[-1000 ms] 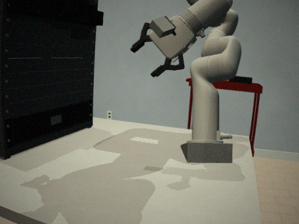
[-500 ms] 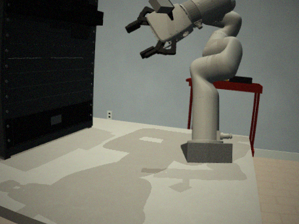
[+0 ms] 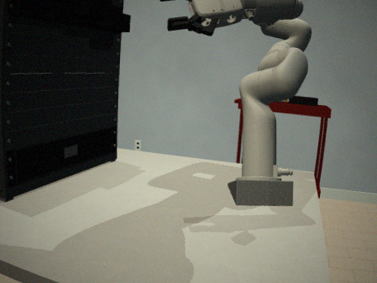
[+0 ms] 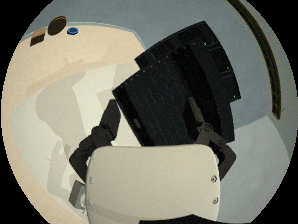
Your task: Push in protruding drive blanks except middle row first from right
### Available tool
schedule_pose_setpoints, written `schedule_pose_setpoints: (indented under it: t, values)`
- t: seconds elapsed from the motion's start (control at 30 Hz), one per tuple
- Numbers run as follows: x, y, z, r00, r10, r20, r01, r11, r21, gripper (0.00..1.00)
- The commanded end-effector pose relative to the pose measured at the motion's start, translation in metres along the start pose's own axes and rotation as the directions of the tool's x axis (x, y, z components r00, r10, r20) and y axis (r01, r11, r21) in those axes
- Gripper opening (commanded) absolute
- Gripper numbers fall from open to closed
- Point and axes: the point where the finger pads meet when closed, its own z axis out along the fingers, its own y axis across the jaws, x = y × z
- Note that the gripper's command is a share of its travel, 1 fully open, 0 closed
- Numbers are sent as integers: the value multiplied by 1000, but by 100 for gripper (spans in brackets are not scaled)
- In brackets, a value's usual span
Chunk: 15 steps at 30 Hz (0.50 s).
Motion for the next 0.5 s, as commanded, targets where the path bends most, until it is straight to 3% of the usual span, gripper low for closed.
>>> schedule_pose_setpoints:
  t: [0.0,0.23,0.47]
  values:
    - [20,14,0,995,30,-91,-36,998,-60,100]
    - [56,33,-16,958,25,-287,-66,989,-132,100]
    - [77,31,-30,902,-42,-430,-30,987,-157,100]
